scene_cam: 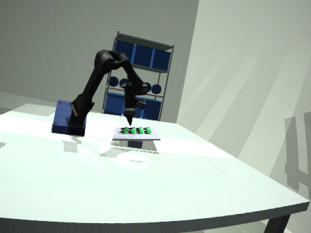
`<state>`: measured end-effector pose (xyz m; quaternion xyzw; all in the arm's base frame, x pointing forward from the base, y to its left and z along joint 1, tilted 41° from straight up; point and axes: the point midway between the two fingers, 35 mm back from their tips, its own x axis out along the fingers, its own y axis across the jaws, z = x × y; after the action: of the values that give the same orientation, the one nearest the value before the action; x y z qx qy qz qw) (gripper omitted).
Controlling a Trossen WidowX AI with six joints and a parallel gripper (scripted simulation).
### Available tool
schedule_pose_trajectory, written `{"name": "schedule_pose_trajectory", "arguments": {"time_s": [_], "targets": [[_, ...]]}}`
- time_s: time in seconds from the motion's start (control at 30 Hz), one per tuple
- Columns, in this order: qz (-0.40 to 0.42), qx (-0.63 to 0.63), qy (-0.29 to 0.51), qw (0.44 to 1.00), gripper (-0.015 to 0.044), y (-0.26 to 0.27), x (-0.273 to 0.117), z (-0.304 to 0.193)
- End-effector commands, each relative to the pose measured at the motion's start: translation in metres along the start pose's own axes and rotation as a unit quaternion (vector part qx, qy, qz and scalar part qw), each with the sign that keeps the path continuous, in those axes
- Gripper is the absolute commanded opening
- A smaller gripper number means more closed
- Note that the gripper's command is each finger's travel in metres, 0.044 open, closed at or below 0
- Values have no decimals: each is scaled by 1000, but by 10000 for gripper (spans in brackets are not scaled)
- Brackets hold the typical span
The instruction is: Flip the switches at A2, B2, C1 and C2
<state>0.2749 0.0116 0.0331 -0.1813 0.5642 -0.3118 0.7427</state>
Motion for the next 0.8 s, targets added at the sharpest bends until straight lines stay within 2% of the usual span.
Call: {"name": "schedule_pose_trajectory", "arguments": {"time_s": [0.0,0.77], "targets": [[-4,-3,1,1000,0,-1,7,-1],[-4,-3,1,1000,0,-2,14,-1]]}}
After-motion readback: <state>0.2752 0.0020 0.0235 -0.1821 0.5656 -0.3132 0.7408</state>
